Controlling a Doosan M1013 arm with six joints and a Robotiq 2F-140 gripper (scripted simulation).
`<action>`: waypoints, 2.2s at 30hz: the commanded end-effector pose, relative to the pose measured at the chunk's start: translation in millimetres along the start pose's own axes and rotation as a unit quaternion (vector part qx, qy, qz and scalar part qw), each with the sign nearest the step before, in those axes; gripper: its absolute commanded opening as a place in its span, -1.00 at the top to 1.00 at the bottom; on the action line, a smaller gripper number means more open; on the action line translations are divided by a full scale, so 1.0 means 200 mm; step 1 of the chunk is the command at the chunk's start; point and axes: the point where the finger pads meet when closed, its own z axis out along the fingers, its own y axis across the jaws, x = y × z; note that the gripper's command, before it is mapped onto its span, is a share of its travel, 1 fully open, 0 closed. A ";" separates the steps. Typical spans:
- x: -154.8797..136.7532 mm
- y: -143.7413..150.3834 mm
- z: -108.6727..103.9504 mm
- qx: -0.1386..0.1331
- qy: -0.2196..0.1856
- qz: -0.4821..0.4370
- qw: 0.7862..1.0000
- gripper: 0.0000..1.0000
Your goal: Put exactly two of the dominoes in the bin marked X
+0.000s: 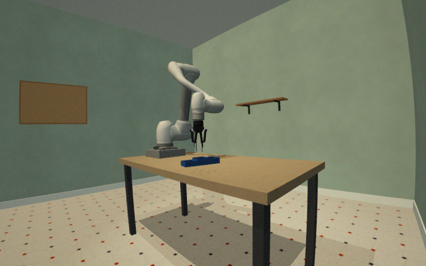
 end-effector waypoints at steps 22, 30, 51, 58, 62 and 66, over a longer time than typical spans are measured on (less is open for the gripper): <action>-0.01 0.02 0.00 0.011 -0.004 -0.084 0.996 0.51; -0.01 0.02 0.00 0.011 -0.004 -0.084 0.996 0.51; -0.02 0.01 0.28 0.011 -0.004 -0.084 0.996 0.51; -0.02 0.01 0.28 0.011 -0.004 -0.084 0.996 0.51; -0.02 0.01 0.28 0.011 -0.004 -0.084 0.996 0.51; -0.02 0.01 0.28 0.011 -0.004 -0.084 0.996 0.51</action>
